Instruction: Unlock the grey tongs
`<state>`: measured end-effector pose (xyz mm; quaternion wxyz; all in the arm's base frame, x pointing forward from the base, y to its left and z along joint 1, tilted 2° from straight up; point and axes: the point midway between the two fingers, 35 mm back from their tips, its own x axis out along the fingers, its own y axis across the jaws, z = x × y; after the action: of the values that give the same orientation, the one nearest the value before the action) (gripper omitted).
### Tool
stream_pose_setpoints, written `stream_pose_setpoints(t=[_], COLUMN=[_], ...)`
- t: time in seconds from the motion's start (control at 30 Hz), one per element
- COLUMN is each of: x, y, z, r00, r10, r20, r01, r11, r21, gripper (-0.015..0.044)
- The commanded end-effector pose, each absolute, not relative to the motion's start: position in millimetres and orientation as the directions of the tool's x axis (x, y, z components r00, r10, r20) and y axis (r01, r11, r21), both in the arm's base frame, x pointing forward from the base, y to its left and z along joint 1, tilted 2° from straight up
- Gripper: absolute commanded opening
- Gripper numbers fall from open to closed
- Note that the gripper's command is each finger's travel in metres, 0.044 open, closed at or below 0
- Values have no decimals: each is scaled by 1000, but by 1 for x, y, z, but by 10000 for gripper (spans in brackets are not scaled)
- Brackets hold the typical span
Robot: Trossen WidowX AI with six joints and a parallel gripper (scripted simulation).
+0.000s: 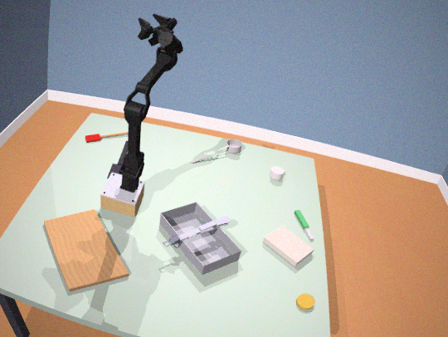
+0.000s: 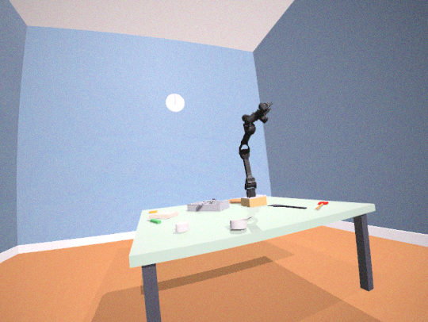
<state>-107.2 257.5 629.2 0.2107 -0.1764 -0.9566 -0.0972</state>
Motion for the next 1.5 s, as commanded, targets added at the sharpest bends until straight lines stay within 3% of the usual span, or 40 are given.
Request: stream_pose_setpoints(t=[0.0, 0.17, 0.43, 0.53, 0.67, 0.8, 1.0, 1.2, 1.33, 1.47], x=[-106, -80, 4, 33, 82, 139, 212, 287, 329, 362], y=[259, 282, 330, 334, 345, 348, 331, 294, 257, 211], z=[629, 621, 591, 573, 550, 520, 473, 415, 373, 330], r00=[-846, -789, -557, -477, -318, -120, 143, 429, 593, 722], r10=[304, 413, 692, 767, 859, 929, 958, 898, 805, 678], r20=[439, 454, 459, 430, 401, 349, 249, 102, -13, -136], r01=[381, 404, 338, 310, 110, -174, -515, -792, -800, -652], r11=[920, 906, 694, 604, 454, 327, 287, 428, 587, 734], r21=[97, -122, -636, -734, -884, -929, -808, -435, -120, 190], gripper=[374, 260, 260, 260, 260, 260, 260, 260, 260, 260])
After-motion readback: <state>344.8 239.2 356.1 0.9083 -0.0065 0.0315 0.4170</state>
